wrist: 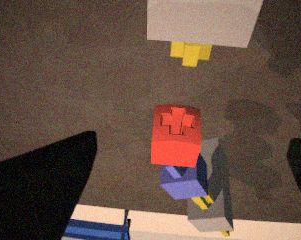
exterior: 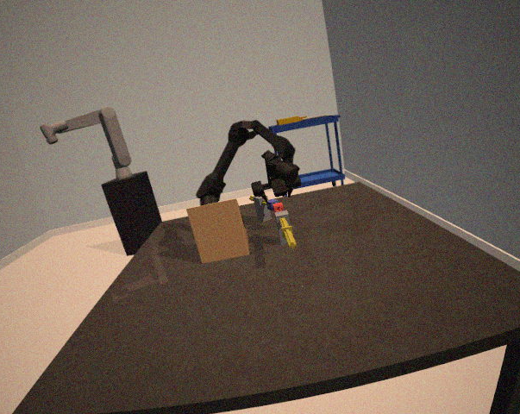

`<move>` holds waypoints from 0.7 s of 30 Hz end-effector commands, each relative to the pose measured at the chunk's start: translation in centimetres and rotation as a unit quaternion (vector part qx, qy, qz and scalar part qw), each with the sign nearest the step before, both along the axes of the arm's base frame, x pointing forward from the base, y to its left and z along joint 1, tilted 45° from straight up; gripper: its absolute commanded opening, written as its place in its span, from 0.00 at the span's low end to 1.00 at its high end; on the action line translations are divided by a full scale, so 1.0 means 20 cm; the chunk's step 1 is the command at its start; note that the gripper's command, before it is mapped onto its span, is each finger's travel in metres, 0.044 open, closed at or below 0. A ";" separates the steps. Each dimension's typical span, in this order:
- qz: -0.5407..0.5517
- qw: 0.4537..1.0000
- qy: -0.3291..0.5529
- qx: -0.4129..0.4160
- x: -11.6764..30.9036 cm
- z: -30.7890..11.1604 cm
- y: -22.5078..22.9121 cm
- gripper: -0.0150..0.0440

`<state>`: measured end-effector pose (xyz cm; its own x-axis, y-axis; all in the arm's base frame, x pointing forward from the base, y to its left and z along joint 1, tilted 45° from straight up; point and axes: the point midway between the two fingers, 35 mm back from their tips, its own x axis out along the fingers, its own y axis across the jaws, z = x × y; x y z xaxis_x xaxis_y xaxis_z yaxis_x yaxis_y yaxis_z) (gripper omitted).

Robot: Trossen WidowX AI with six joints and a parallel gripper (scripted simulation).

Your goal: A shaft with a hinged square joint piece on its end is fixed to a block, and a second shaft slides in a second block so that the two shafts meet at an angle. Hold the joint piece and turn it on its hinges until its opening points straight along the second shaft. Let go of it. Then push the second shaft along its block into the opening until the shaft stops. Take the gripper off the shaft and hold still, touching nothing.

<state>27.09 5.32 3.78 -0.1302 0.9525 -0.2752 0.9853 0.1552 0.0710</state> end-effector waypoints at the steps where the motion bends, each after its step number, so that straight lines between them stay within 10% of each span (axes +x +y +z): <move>1: 0.012 0.999 -0.046 -0.007 0.02 -0.05 -0.05 1.00; 21: 0.132 0.929 -0.341 -0.063 0.09 -0.37 -0.35 1.00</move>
<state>28.61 -0.69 -2.58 -0.1160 0.8802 -0.4602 0.7033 0.4000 0.5877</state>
